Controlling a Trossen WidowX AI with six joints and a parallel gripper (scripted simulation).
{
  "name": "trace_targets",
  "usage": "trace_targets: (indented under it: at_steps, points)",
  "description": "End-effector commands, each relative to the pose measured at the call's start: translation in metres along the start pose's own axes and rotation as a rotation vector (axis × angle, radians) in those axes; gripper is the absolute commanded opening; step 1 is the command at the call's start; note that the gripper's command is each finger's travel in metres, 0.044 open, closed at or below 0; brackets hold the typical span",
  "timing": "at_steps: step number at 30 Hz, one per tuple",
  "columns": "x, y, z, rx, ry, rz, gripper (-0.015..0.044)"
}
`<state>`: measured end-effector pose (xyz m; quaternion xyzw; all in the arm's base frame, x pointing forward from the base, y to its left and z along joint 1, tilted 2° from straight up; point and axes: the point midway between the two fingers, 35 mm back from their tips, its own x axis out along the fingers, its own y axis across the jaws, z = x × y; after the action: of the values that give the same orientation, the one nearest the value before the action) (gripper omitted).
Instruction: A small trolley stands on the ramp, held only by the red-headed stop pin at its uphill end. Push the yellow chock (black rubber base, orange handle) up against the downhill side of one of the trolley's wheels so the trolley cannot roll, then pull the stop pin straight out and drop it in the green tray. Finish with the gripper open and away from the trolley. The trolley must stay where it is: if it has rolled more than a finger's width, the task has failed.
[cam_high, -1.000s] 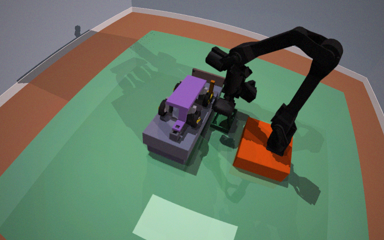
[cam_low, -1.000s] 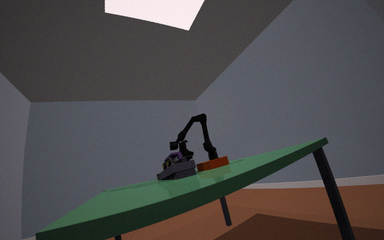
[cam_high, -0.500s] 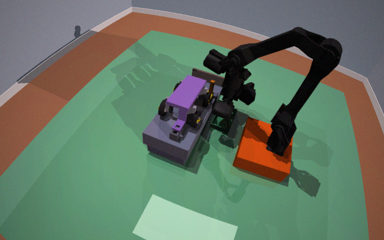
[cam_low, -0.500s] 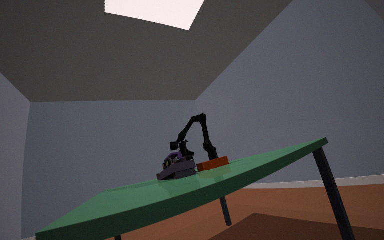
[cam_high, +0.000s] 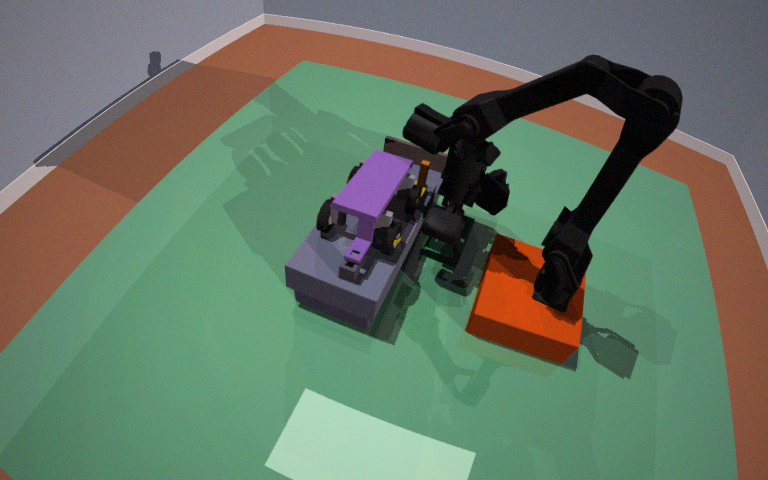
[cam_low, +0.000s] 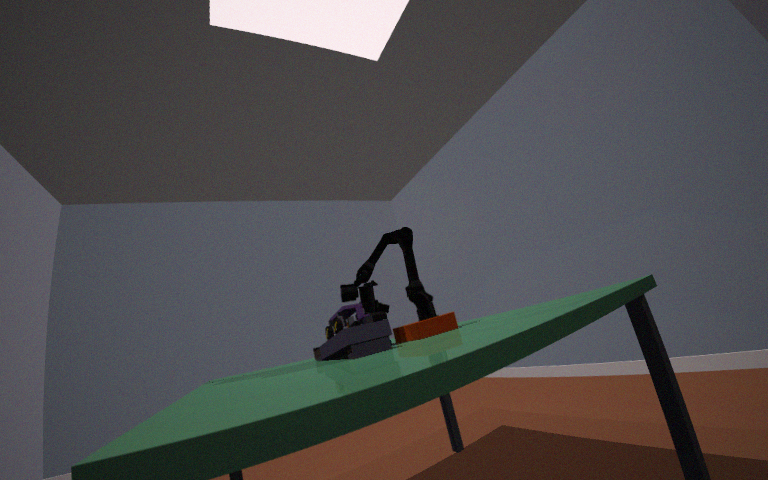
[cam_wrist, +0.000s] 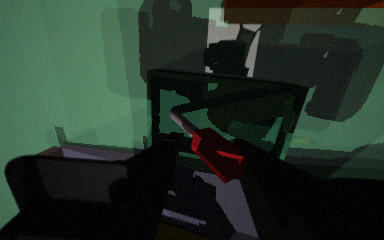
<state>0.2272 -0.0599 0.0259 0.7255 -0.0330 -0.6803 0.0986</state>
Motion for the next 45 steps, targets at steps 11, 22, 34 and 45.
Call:
trace_targets:
  at_steps: [11, 22, 34, 45]
  points:
    - [0.005, -0.008, 0.001, 0.003, -0.004, 0.003, 0.019]
    - [0.008, -0.014, 0.001, 0.003, -0.004, 0.002, 0.019]
    - [0.009, -0.017, 0.0, 0.0, 0.001, -0.001, 0.0216]
    - [0.008, -0.017, 0.0, 0.0, 0.001, -0.001, 0.034]
